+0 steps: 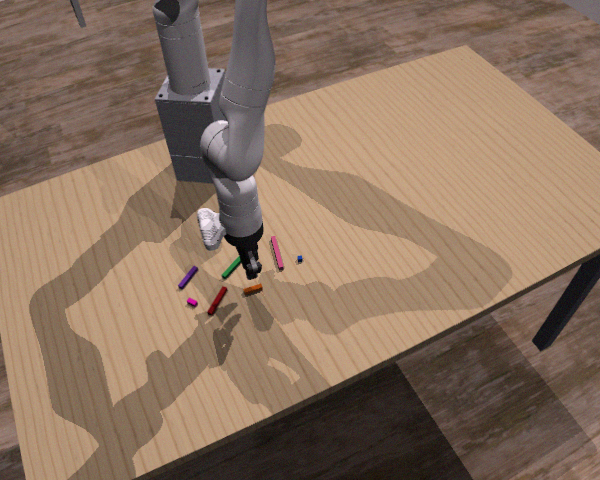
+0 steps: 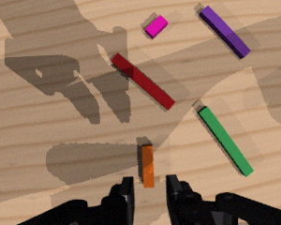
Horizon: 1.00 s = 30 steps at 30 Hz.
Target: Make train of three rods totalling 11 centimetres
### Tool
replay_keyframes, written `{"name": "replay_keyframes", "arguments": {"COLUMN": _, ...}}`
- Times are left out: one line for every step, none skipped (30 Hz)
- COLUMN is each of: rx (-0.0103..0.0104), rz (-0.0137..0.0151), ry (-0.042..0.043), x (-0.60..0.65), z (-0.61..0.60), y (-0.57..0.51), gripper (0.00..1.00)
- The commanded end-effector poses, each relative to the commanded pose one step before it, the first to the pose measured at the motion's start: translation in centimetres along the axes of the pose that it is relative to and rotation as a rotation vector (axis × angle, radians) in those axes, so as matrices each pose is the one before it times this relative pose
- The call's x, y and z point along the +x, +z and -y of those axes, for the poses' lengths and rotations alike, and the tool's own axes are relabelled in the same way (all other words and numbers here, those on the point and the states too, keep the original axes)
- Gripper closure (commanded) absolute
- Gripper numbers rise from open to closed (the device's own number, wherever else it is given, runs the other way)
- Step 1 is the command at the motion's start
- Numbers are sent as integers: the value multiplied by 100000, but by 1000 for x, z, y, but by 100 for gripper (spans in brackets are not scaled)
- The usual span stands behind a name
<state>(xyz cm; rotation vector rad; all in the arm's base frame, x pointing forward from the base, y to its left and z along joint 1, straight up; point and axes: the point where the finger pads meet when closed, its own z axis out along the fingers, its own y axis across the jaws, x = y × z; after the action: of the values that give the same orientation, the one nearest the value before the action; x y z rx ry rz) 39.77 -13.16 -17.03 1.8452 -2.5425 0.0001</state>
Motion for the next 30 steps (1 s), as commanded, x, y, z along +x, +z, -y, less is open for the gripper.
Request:
{"name": "replay_keyframes", "arguments": {"rx": 26, "rz": -6, "ry": 49, "x": 29, "z": 20, "y": 138, "gripper": 76}}
{"name": "replay_keyframes", "arguments": {"rx": -1, "rz": 0, "ry": 1, "x": 0, "z": 0, "y": 79, "gripper": 76}}
{"name": "replay_keyframes", "arguments": {"rx": 0, "rz": 0, "ry": 0, "x": 0, "z": 1, "y": 87, "gripper": 76}}
{"name": "replay_keyframes", "arguments": {"rx": 0, "rz": 0, "ry": 0, "x": 0, "z": 1, "y": 95, "gripper": 76}}
{"name": "replay_keyframes", "arguments": {"rx": 0, "rz": 0, "ry": 0, "x": 0, "z": 0, "y": 103, "gripper": 76}}
{"name": "replay_keyframes", "arguments": {"rx": 0, "rz": 0, "ry": 0, "x": 0, "z": 0, "y": 111, "gripper": 76}}
{"name": "replay_keyframes", "arguments": {"rx": 0, "rz": 0, "ry": 0, "x": 0, "z": 0, "y": 118, "gripper": 76}}
{"name": "replay_keyframes", "arguments": {"rx": 0, "rz": 0, "ry": 0, "x": 0, "z": 1, "y": 125, "gripper": 76}}
{"name": "replay_keyframes", "arguments": {"rx": 0, "rz": 0, "ry": 0, "x": 0, "z": 1, "y": 131, "gripper": 76}}
{"name": "replay_keyframes", "arguments": {"rx": 0, "rz": 0, "ry": 0, "x": 0, "z": 0, "y": 137, "gripper": 76}}
{"name": "replay_keyframes", "arguments": {"rx": 0, "rz": 0, "ry": 0, "x": 0, "z": 0, "y": 0, "gripper": 76}}
{"name": "replay_keyframes", "arguments": {"rx": 0, "rz": 0, "ry": 0, "x": 0, "z": 0, "y": 0, "gripper": 76}}
{"name": "replay_keyframes", "arguments": {"rx": 0, "rz": 0, "ry": 0, "x": 0, "z": 1, "y": 143, "gripper": 76}}
{"name": "replay_keyframes", "arguments": {"rx": 0, "rz": 0, "ry": 0, "x": 0, "z": 1, "y": 147, "gripper": 76}}
{"name": "replay_keyframes", "arguments": {"rx": 0, "rz": 0, "ry": 0, "x": 0, "z": 0, "y": 152, "gripper": 76}}
{"name": "replay_keyframes", "arguments": {"rx": 0, "rz": 0, "ry": 0, "x": 0, "z": 0, "y": 155, "gripper": 76}}
{"name": "replay_keyframes", "arguments": {"rx": 0, "rz": 0, "ry": 0, "x": 0, "z": 1, "y": 158, "gripper": 76}}
{"name": "replay_keyframes", "arguments": {"rx": 0, "rz": 0, "ry": 0, "x": 0, "z": 0, "y": 160, "gripper": 76}}
{"name": "replay_keyframes", "arguments": {"rx": 0, "rz": 0, "ry": 0, "x": 0, "z": 1, "y": 162, "gripper": 76}}
{"name": "replay_keyframes", "arguments": {"rx": 0, "rz": 0, "ry": 0, "x": 0, "z": 1, "y": 162, "gripper": 76}}
{"name": "replay_keyframes", "arguments": {"rx": 0, "rz": 0, "ry": 0, "x": 0, "z": 0, "y": 162, "gripper": 76}}
{"name": "replay_keyframes", "arguments": {"rx": 0, "rz": 0, "ry": 0, "x": 0, "z": 1, "y": 162, "gripper": 76}}
{"name": "replay_keyframes", "arguments": {"rx": 0, "rz": 0, "ry": 0, "x": 0, "z": 1, "y": 160, "gripper": 76}}
{"name": "replay_keyframes", "arguments": {"rx": 0, "rz": 0, "ry": 0, "x": 0, "z": 0, "y": 158, "gripper": 76}}
{"name": "replay_keyframes", "arguments": {"rx": 0, "rz": 0, "ry": 0, "x": 0, "z": 1, "y": 155, "gripper": 76}}
{"name": "replay_keyframes", "arguments": {"rx": 0, "rz": 0, "ry": 0, "x": 0, "z": 1, "y": 152, "gripper": 76}}
{"name": "replay_keyframes", "arguments": {"rx": 0, "rz": 0, "ry": 0, "x": 0, "z": 0, "y": 148, "gripper": 76}}
{"name": "replay_keyframes", "arguments": {"rx": 0, "rz": 0, "ry": 0, "x": 0, "z": 0, "y": 0, "gripper": 76}}
{"name": "replay_keyframes", "arguments": {"rx": 0, "rz": 0, "ry": 0, "x": 0, "z": 0, "y": 0, "gripper": 76}}
{"name": "replay_keyframes", "arguments": {"rx": 0, "rz": 0, "ry": 0, "x": 0, "z": 0, "y": 143, "gripper": 76}}
